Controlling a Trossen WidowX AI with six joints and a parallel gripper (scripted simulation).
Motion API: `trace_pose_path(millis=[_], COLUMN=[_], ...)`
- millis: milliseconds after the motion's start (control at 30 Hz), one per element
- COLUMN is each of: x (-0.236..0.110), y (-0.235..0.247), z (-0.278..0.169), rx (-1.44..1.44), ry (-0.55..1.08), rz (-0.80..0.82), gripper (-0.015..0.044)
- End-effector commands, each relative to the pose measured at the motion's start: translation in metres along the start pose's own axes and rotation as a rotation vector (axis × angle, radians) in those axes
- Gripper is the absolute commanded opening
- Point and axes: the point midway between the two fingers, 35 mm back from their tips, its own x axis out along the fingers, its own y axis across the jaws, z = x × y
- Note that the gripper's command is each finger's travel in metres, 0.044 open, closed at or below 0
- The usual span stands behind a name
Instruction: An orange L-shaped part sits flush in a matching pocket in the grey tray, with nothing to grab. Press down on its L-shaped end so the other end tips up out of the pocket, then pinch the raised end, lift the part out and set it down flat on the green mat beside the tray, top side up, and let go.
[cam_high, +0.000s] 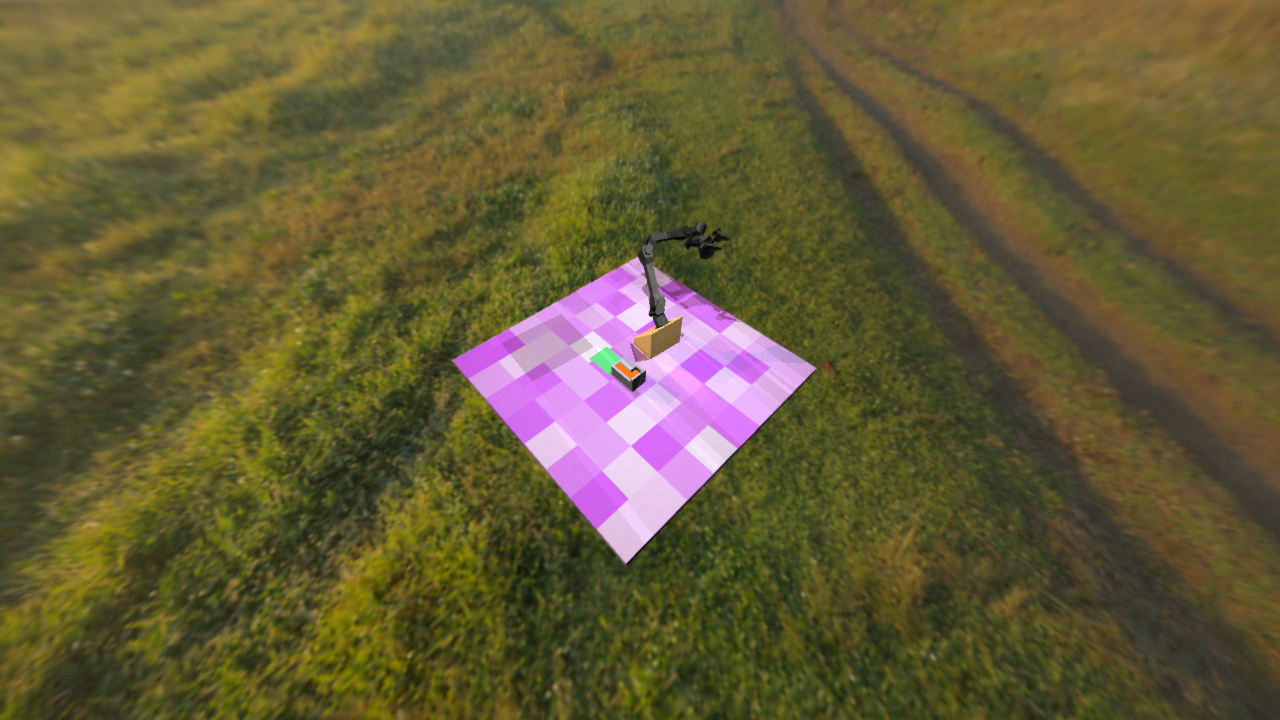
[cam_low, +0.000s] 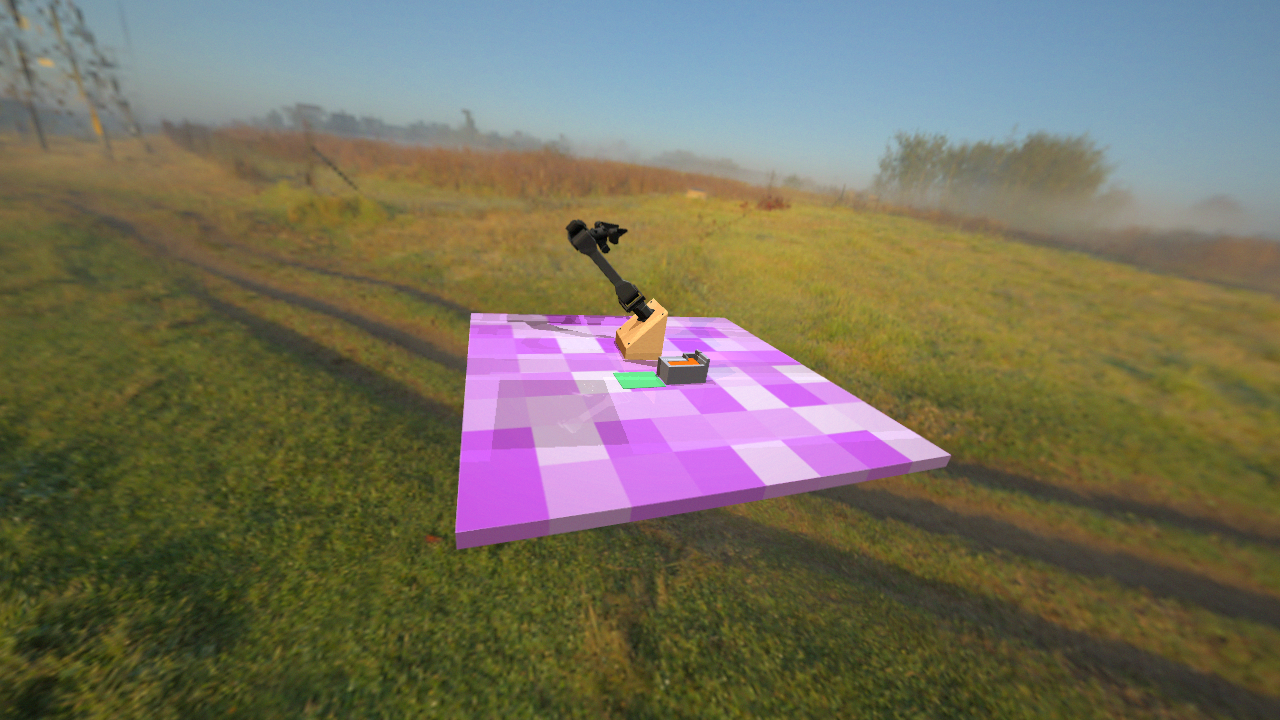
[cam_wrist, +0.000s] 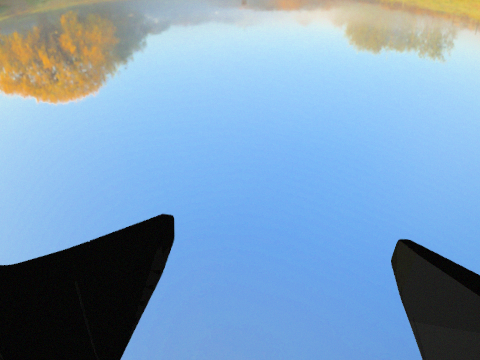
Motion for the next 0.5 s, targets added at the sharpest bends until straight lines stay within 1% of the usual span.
trace_pose_path(millis=[0, 100, 167, 233, 267, 367, 467], x=[0.003, 0.016, 0.038, 0.067, 0.078, 0.102, 0.131], y=[0.002, 0.01, 0.025, 0.049, 0.06, 0.093, 0.13], z=[-0.001, -0.005, -0.011, -0.019, -0.022, -0.039, -0.045], rx=[0.002, 0.045, 0.117, 0.217, 0.26, 0.427, 0.561], ry=[0.003, 0.004, 0.011, 0.018, 0.025, 0.078, 0.106], rz=[0.006, 0.042, 0.104, 0.194, 0.229, 0.318, 0.426], gripper=[0.0374, 0.0295, 0.0242, 0.019, 0.018, 0.018, 0.018])
